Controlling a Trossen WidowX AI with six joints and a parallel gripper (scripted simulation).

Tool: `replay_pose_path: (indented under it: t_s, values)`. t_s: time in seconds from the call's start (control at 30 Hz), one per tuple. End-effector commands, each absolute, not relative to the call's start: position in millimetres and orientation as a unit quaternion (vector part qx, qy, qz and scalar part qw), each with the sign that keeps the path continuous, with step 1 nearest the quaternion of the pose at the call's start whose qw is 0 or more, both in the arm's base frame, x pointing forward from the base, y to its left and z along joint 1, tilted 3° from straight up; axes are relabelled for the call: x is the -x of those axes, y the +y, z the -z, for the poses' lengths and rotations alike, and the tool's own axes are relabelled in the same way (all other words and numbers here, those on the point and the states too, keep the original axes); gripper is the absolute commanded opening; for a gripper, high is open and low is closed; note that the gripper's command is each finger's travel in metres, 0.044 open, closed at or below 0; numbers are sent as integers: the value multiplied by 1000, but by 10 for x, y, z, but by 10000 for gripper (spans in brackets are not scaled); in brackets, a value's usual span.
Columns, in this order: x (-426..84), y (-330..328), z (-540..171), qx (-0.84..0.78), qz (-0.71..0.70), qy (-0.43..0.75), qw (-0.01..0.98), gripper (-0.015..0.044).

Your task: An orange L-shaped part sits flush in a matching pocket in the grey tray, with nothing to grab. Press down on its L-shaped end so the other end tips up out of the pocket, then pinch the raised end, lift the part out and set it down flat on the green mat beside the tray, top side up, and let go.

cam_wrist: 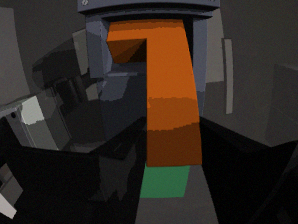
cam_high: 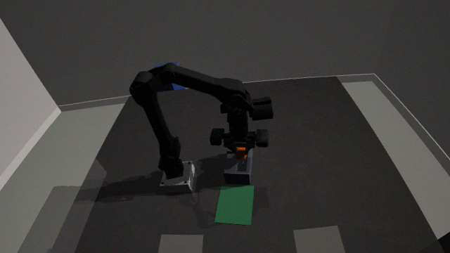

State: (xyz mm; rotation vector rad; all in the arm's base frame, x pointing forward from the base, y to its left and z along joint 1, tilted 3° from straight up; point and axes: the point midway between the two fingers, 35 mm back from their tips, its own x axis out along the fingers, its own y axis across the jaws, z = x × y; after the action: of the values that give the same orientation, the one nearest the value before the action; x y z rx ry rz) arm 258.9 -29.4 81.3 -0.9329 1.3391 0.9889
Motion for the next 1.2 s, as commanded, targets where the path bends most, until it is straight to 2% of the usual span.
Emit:
replay_pose_path:
  t_s: [0.0, 1.17]
  values:
    - [-2614, -295, -904, 402, -421, 568, 582, 0]
    - [-2612, -312, -1389, 402, -421, 568, 581, 0]
